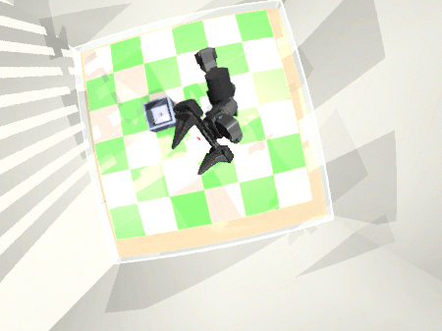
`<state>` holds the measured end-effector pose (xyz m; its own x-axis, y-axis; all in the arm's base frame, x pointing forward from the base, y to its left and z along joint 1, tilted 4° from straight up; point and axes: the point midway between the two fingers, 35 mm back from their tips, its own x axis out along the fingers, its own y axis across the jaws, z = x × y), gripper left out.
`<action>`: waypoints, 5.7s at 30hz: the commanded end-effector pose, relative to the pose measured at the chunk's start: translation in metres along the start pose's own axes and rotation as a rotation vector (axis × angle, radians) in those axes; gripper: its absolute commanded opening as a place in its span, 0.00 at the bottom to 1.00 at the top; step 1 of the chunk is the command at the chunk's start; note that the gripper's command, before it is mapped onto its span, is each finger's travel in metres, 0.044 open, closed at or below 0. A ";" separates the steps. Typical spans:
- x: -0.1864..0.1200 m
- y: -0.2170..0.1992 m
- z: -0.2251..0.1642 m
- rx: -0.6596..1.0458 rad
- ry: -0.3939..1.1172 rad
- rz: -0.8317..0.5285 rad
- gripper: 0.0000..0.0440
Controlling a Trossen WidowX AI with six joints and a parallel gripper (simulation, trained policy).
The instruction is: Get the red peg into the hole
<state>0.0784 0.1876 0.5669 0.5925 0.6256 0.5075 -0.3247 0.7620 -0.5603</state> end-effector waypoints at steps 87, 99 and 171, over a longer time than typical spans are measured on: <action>-0.251 0.216 -0.429 1.242 2.037 -1.070 1.00; -0.271 0.242 -0.448 1.354 2.017 -1.184 0.78; -0.210 0.025 -0.493 1.240 1.735 -1.343 0.00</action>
<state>0.3026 0.0038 0.1261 0.3246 -0.1394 -0.9355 0.8019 0.5651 0.1940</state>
